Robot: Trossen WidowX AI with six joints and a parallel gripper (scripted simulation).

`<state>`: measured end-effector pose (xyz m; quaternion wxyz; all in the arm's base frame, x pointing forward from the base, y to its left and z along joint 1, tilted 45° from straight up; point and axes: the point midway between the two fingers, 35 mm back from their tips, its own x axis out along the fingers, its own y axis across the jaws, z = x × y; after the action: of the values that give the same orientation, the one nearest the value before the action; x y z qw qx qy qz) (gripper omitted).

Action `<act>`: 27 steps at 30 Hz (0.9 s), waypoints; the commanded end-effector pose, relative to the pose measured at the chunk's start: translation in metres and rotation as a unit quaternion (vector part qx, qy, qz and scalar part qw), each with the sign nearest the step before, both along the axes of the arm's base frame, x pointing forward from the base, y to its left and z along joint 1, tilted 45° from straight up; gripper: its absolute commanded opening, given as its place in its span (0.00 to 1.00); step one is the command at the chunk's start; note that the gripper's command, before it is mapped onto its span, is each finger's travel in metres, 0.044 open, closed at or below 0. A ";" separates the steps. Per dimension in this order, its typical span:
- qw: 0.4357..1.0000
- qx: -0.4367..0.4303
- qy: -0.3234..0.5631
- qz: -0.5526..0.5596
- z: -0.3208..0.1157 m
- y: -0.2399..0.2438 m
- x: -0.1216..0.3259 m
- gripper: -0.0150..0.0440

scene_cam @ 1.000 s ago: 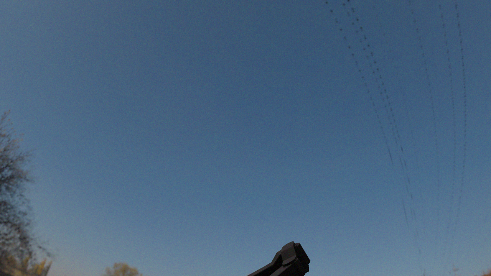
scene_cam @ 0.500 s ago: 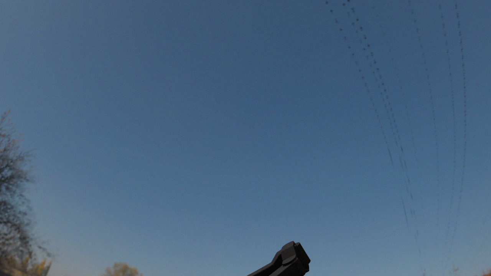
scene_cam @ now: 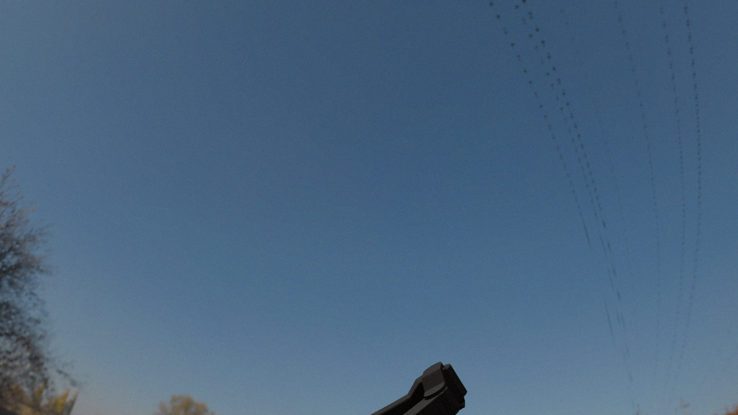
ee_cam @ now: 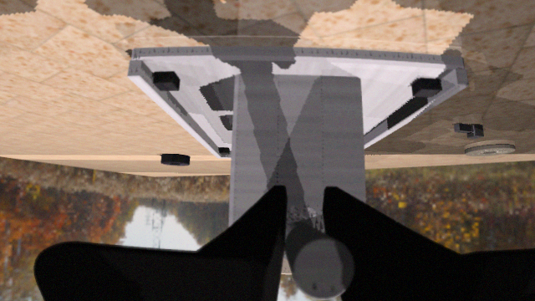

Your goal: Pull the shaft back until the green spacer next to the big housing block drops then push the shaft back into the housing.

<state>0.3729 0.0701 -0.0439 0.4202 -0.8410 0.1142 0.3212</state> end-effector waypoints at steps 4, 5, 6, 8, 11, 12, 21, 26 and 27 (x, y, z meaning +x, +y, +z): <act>1.000 -0.003 0.001 0.000 -0.003 -0.002 0.003 0.25; 1.000 -0.003 0.001 0.000 -0.003 -0.002 0.004 0.25; 1.000 -0.003 0.001 0.000 -0.003 -0.002 0.004 0.25; 1.000 -0.003 0.001 0.000 -0.003 -0.002 0.005 0.25; 1.000 -0.003 0.001 0.000 -0.004 -0.003 0.006 0.25; 1.000 -0.003 0.001 0.000 -0.004 -0.003 0.006 0.25; 1.000 -0.003 0.001 0.000 -0.005 -0.004 0.009 0.25; 1.000 -0.003 0.001 0.000 -0.005 -0.005 0.011 0.25; 1.000 -0.003 0.001 0.000 -0.005 -0.005 0.011 0.25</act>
<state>0.3819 0.0668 -0.0471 0.4201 -0.8411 0.1141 0.3210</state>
